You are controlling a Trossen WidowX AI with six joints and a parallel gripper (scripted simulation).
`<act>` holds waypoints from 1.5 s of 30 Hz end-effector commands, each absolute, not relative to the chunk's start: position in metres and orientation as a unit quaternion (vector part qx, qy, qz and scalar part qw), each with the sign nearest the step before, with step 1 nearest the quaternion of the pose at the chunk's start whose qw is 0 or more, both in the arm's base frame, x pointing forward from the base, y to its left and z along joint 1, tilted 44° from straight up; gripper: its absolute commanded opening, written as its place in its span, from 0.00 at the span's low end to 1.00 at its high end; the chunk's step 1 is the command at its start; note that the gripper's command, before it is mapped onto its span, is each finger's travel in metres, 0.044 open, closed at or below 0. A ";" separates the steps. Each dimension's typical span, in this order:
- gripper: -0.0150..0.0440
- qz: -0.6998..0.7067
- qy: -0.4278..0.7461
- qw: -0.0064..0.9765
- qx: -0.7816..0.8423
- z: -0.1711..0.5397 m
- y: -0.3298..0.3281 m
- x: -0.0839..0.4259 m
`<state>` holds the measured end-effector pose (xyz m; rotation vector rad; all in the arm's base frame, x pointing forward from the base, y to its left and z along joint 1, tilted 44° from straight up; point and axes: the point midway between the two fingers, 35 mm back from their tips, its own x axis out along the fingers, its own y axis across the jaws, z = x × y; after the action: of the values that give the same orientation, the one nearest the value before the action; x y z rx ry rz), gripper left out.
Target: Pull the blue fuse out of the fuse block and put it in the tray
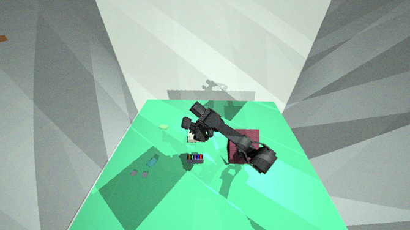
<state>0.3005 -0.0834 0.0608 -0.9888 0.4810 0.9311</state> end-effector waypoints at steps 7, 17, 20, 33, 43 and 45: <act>0.36 0.680 0.242 0.620 -0.308 0.030 0.030 0.266; 0.36 0.680 0.242 0.620 -0.308 0.025 0.030 0.270; 0.36 0.680 0.242 0.620 -0.308 0.022 0.032 0.270; 0.36 0.680 0.242 0.620 -0.308 0.013 0.041 0.270; 0.36 0.680 0.242 0.620 -0.308 0.006 0.047 0.270; 0.36 0.680 0.242 0.620 -0.307 0.005 0.049 0.270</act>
<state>0.2707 0.0467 0.0066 -0.7146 0.5564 1.5661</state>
